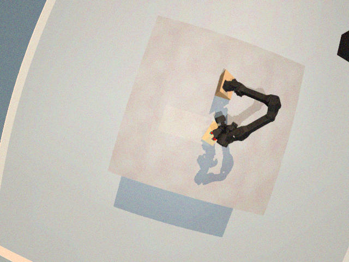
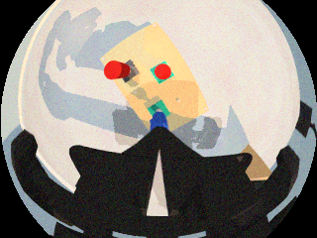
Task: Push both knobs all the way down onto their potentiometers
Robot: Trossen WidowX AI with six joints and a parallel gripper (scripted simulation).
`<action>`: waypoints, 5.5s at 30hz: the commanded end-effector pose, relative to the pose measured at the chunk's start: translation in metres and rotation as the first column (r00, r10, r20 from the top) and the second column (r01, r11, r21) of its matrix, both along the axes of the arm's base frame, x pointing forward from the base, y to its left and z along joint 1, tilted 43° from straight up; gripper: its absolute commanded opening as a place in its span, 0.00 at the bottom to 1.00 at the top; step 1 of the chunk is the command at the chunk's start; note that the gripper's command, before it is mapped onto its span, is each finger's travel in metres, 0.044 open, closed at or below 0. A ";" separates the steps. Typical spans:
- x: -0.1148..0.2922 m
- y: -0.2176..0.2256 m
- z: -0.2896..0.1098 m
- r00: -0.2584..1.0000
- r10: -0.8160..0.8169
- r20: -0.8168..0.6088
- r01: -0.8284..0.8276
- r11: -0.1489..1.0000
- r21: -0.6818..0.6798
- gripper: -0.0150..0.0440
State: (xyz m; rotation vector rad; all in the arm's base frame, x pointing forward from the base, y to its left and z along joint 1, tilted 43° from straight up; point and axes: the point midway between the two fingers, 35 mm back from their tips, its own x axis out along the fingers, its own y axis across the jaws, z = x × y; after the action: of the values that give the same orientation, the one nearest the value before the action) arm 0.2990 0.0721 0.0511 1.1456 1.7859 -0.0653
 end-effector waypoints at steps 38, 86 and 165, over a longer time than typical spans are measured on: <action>-0.001 0.009 -0.009 1.000 0.000 0.002 0.000 1.000 0.007 0.25; -0.001 0.013 -0.012 1.000 0.000 0.002 0.000 1.000 0.007 0.25; -0.001 0.013 -0.013 1.000 0.000 0.002 0.000 1.000 0.007 0.25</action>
State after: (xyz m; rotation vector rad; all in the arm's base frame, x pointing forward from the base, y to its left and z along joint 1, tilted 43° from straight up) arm 0.2973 0.0826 0.0390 1.1540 1.7817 -0.0702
